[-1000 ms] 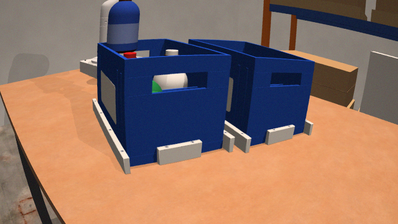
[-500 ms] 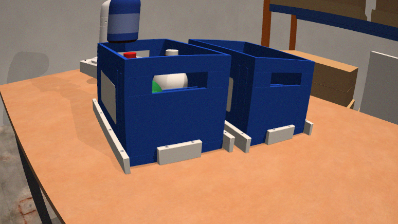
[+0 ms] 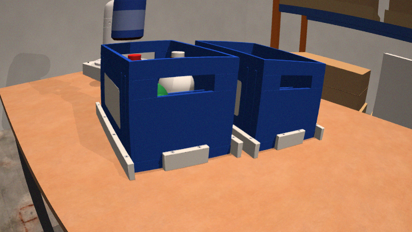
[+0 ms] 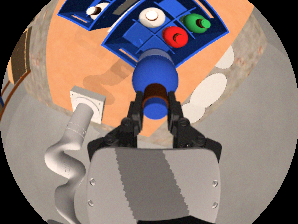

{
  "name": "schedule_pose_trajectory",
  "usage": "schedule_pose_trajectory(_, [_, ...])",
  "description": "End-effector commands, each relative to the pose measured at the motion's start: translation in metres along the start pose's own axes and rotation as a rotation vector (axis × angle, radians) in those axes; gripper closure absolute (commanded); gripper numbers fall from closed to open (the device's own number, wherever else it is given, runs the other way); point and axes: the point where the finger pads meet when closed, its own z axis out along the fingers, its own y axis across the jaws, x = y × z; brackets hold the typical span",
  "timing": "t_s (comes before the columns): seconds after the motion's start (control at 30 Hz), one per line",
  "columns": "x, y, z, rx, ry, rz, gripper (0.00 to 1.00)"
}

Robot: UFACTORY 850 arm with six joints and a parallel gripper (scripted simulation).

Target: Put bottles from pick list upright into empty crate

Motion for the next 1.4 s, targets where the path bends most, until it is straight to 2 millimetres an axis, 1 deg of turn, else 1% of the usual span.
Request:
schedule_pose_trajectory(0.0, [0.003,0.000,-0.001,-0.002,0.002,0.000,1.00])
schedule_pose_trajectory(0.47, [0.030,-0.010,-0.001,-0.002,0.002,0.000,1.00])
schedule_pose_trajectory(0.53, [0.030,-0.010,-0.001,-0.002,0.002,0.000,1.00])
schedule_pose_trajectory(1.03, [0.058,-0.020,-0.001,-0.002,0.002,0.000,1.00])
schedule_pose_trajectory(1.1, [0.058,-0.020,-0.001,-0.002,0.002,0.000,1.00])
schedule_pose_trajectory(1.37, [0.073,-0.026,-0.001,-0.002,0.002,0.000,1.00])
